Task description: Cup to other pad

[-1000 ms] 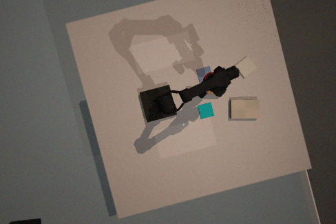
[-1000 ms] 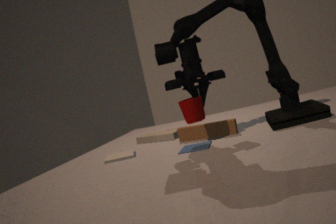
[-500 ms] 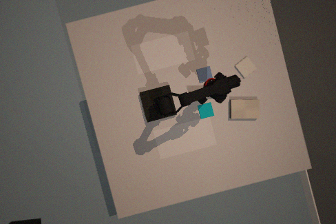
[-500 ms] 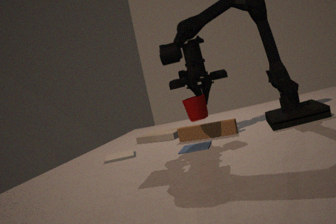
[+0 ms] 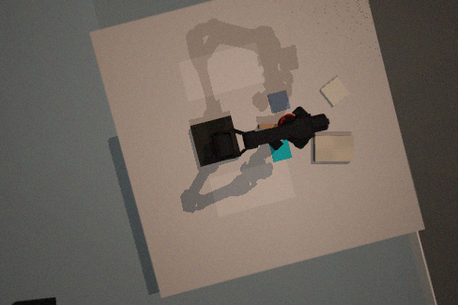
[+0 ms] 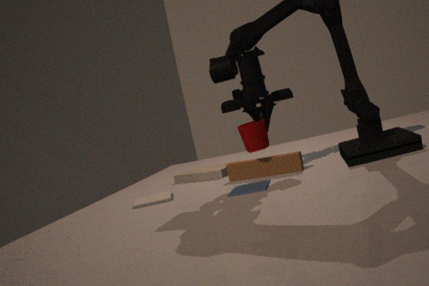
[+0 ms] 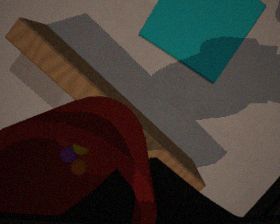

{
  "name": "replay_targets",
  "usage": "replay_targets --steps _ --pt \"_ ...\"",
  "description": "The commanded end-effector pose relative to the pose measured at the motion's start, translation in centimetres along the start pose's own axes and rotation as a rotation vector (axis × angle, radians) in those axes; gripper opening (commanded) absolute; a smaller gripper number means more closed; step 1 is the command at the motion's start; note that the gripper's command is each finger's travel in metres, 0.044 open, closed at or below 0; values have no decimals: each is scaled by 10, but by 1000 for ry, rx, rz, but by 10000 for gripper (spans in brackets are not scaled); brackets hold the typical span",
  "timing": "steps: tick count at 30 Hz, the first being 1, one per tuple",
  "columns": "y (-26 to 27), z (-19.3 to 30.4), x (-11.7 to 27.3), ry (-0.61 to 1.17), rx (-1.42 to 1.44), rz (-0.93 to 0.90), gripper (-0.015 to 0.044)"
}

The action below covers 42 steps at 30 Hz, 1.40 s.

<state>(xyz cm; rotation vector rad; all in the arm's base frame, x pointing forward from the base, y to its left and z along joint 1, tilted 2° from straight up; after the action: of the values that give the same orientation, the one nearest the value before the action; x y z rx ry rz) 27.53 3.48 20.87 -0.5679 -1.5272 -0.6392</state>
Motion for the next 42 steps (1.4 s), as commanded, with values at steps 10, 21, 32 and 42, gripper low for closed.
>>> replay_targets --steps 10,21,32,42 --pt "-20 -16 1 0 5 -1 0" --pt "-36 -30 1 -1 5 0 0" --pt "-53 -44 2 -3 5 2 0" --pt "-69 -56 2 -4 6 4 0"
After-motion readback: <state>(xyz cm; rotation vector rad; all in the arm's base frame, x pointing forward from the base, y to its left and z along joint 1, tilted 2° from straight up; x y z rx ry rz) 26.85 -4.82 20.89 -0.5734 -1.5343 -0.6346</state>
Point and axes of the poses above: the point midway between the two fingers, 35 mm back from their tips, its own x axis back along the fingers, its own y axis across the jaws, z = x × y, the point moved 8 cm from there along x, back along the fingers, and after that the axes turned 7 degrees about x, right-handed, at the moved point
